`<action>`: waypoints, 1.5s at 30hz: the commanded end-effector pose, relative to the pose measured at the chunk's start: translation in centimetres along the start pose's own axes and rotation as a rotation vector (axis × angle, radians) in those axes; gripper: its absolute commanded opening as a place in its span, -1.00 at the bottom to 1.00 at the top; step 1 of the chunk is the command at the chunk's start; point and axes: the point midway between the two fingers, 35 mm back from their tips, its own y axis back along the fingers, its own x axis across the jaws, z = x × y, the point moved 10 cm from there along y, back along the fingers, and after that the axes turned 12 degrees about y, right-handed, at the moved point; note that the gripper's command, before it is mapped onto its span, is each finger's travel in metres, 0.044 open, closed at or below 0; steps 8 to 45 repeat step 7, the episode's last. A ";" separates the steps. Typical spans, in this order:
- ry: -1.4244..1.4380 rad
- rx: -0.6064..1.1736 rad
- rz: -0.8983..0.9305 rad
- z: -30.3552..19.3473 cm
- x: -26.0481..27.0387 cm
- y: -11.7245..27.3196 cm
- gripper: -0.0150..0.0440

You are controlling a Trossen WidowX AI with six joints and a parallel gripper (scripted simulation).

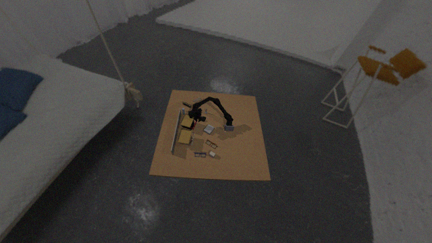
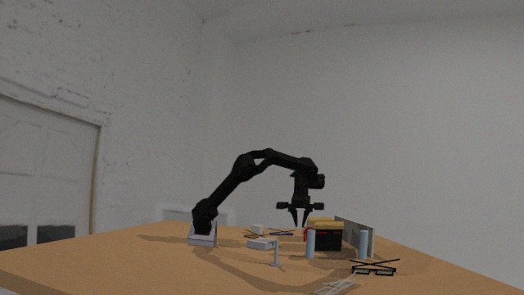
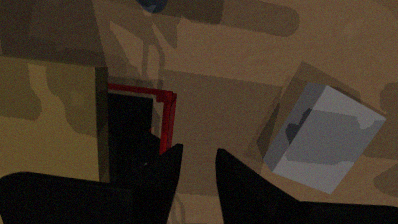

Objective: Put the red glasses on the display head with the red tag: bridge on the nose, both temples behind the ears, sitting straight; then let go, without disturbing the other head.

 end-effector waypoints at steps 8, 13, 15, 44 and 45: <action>-0.002 0.007 0.005 -0.7 -3.2 1.4 -0.13; -0.002 0.007 0.005 -0.7 -3.2 1.4 -0.13; -0.002 0.007 0.005 -0.7 -3.2 1.4 -0.13; -0.002 0.007 0.005 -0.7 -3.2 1.4 -0.13; -0.002 0.007 0.005 -0.7 -3.2 1.4 -0.13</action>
